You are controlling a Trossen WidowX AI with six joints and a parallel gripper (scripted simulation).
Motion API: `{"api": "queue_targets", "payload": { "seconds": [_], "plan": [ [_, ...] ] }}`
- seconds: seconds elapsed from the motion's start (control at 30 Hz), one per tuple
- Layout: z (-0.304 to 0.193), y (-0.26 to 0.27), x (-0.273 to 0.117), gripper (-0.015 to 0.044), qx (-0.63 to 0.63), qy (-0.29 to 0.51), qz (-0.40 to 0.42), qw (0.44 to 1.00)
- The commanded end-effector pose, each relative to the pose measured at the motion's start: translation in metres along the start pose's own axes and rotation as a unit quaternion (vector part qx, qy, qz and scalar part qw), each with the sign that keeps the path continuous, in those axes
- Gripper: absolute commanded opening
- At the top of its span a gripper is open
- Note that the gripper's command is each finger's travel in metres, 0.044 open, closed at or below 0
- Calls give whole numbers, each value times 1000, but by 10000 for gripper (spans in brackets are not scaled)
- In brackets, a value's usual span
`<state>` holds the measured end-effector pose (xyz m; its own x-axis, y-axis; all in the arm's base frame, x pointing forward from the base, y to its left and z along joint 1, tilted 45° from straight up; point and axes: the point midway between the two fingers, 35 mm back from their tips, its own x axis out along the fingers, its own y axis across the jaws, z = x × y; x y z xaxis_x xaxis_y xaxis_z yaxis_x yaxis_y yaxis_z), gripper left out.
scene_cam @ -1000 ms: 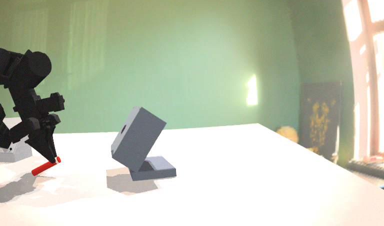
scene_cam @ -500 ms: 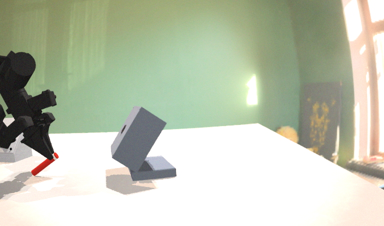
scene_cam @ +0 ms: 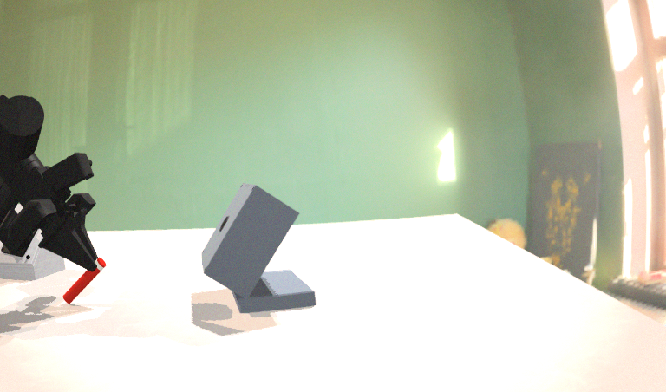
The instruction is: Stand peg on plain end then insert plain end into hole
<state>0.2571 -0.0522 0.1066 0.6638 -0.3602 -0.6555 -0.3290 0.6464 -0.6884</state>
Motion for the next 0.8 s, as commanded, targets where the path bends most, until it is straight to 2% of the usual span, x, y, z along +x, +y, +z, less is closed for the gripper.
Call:
{"api": "queue_targets", "payload": {
  "seconds": [0.0, 0.77],
  "plan": [
    [-1, -1, -2, 49, -1, -16, -1, 1000],
    [-10, -1, -15, 49, -2, -116, -2, 993]
  ]
}}
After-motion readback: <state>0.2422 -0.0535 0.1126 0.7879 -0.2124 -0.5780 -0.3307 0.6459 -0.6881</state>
